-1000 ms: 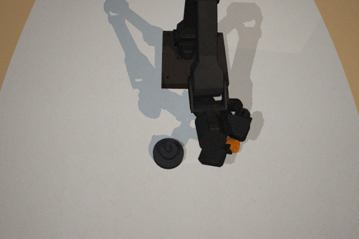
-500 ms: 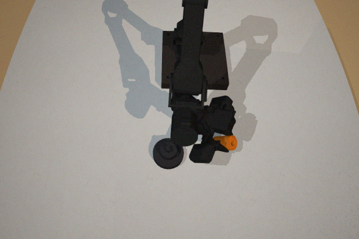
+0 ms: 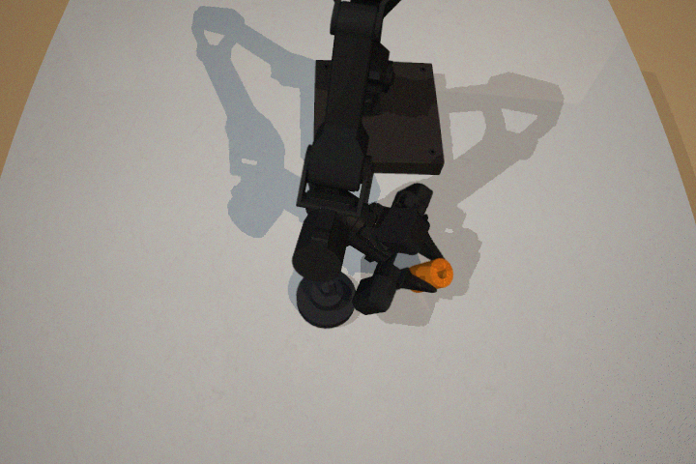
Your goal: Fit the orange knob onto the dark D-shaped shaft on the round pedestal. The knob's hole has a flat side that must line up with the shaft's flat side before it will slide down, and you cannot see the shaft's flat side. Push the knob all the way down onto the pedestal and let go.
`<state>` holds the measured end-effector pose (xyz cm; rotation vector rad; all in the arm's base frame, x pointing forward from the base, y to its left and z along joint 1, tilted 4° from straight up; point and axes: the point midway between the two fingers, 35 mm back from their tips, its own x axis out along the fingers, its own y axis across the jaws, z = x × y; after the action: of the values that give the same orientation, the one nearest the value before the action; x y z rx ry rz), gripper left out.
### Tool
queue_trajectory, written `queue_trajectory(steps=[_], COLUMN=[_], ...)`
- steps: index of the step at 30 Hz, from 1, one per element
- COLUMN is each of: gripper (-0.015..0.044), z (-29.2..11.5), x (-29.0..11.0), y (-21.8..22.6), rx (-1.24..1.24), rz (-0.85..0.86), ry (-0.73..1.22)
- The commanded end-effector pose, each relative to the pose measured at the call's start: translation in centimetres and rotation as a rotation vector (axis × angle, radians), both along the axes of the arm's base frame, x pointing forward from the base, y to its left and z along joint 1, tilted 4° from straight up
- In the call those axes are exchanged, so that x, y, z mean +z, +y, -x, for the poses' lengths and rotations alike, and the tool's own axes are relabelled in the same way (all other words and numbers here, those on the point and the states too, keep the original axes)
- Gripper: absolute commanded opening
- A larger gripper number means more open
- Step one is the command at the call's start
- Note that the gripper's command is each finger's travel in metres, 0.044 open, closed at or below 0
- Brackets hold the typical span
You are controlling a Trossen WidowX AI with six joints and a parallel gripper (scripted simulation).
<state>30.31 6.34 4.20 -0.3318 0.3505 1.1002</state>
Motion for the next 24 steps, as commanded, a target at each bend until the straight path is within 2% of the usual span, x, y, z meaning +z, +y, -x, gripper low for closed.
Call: queue_trajectory(steps=[1, 2, 5, 24], gripper=[0.0179, 0.0179, 0.0258, 0.026], z=[0.19, 0.21, 0.15, 0.15], x=[0.05, 0.06, -0.01, -0.01], y=[-0.04, -0.09, 0.02, 0.02], rx=[0.002, 0.002, 0.001, 0.001], rz=[0.02, 0.022, 0.008, 0.008], ry=[0.006, 0.007, 0.005, 0.005])
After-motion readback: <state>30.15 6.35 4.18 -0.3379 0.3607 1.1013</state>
